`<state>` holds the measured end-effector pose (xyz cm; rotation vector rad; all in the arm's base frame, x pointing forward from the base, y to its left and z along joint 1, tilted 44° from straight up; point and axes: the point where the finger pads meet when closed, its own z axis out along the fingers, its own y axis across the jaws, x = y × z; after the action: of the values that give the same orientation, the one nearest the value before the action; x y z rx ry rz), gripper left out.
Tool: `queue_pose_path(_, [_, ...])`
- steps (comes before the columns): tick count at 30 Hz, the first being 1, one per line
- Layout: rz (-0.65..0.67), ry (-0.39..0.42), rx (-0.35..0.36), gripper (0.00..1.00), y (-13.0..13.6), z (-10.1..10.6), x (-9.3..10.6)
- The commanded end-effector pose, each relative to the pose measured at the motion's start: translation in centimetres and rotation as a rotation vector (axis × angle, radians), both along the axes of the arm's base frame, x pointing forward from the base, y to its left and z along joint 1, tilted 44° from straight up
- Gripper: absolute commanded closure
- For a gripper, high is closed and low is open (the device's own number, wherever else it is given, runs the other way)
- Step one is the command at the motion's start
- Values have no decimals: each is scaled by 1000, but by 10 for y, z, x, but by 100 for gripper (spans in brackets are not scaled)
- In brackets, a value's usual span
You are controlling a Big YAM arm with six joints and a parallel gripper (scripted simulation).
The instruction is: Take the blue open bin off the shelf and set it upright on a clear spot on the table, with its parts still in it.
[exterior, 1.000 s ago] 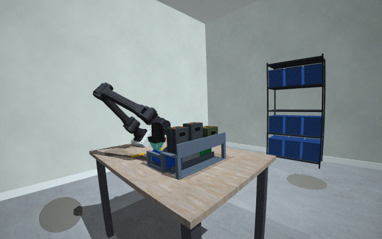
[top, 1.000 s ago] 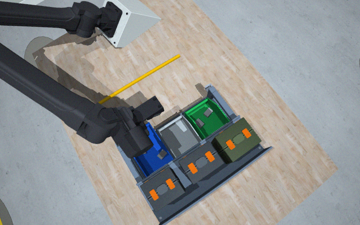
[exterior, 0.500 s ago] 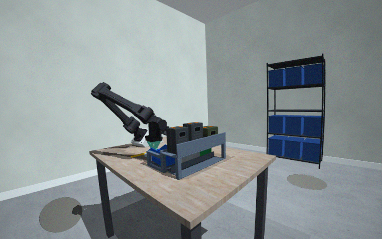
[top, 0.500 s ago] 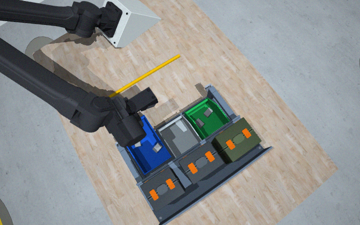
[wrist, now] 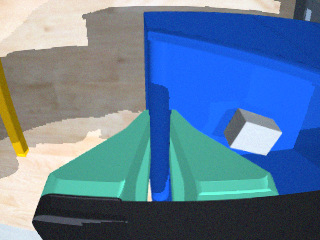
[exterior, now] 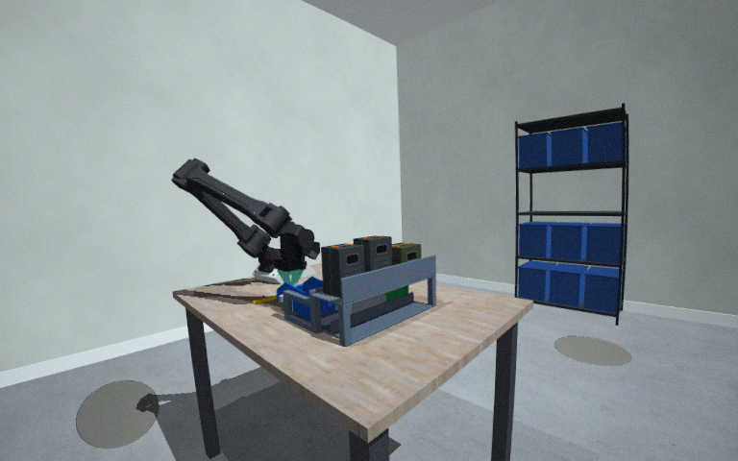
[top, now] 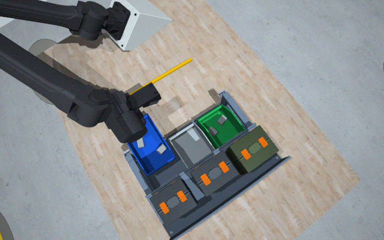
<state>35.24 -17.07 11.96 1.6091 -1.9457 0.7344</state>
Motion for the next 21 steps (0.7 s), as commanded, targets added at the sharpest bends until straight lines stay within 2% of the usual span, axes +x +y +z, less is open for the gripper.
queue_pose_path(1, [26, -61, -9, 100, 13, 12, 3])
queue_pose_path(9, [25, -60, -9, 100, 15, 9, -18])
queue_pose_path(11, [25, -60, -9, 100, 15, 9, -18])
queue_pose_path(12, [25, -101, -13, 100, 14, 24, -5])
queue_pose_path(13, [25, -70, -10, 100, 16, 12, -19])
queue_pose_path(14, [25, -60, -9, 100, 16, 8, -24])
queue_pose_path(19, [25, -60, -8, 100, 17, 7, -33])
queue_pose_path(21, [24, -80, -11, 100, 17, 14, -27])
